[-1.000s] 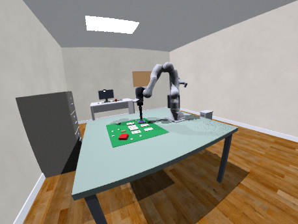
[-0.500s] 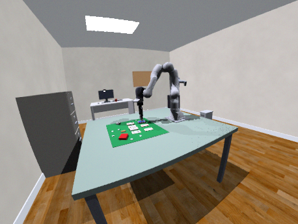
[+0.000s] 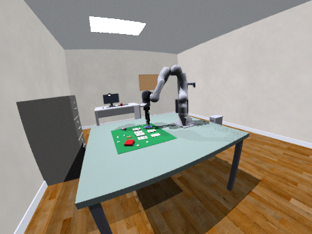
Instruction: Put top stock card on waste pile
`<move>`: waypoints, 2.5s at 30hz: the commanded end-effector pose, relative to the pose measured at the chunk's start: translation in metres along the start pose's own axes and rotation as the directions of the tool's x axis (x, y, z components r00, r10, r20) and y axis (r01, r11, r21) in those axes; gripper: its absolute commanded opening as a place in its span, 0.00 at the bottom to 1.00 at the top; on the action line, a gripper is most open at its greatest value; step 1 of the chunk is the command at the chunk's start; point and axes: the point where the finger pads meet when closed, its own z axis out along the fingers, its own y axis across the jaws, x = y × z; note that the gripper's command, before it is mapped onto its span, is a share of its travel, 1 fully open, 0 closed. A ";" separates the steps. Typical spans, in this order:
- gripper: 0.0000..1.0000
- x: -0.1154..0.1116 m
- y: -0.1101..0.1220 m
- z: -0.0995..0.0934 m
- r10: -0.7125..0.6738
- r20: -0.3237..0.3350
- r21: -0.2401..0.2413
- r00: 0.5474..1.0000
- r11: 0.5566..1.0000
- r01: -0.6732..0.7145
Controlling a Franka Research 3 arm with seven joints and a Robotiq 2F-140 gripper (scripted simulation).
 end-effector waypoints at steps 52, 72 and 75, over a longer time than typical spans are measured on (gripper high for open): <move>0.42 0.000 0.000 -0.001 -0.011 -0.003 0.000 1.000 1.000 0.011; 0.50 0.000 0.000 -0.001 -0.011 -0.003 0.000 1.000 1.000 0.011; 0.50 0.000 0.000 -0.001 -0.011 -0.003 0.000 1.000 1.000 0.011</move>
